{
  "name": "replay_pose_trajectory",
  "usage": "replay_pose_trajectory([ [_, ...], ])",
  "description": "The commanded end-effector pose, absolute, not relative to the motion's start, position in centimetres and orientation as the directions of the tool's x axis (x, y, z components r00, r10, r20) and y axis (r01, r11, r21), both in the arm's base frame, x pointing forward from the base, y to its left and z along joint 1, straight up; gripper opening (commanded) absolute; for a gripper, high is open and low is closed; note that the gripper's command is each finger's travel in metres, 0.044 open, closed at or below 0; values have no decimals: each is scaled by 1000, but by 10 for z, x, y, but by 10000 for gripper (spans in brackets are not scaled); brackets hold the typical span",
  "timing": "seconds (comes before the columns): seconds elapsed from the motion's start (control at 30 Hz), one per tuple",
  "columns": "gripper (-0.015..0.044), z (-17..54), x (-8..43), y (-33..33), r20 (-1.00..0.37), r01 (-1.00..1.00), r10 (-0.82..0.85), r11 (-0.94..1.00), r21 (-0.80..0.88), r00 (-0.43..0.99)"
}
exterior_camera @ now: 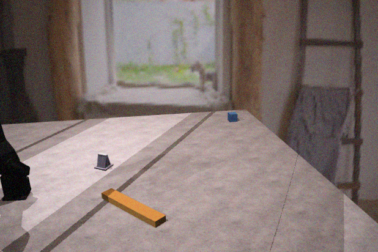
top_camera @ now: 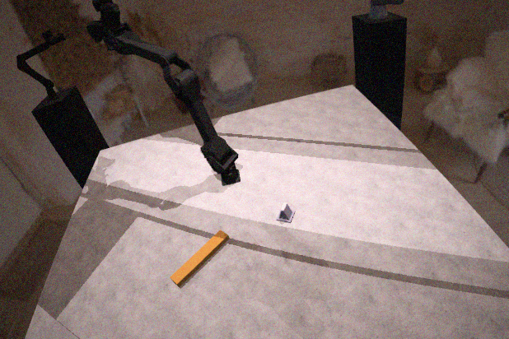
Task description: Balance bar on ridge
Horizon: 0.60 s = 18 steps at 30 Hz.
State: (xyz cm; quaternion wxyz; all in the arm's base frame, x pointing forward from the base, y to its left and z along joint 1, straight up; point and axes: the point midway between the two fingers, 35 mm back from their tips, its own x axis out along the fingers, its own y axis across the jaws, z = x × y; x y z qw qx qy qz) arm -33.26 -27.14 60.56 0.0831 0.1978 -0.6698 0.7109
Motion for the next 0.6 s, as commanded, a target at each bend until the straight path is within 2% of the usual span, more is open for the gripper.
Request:
replay_pose_trajectory([
  [0.0,374,605,-332,-272,392,-382,-149,-90,-920,-908],
  [0.07,321,604,-330,-277,387,-376,-164,-97,-922,-907],
  [0.1,315,602,-328,-281,383,-370,-177,-104,-923,-907],
  [0.57,315,556,-270,-375,249,-162,-477,-217,-963,-843],
])
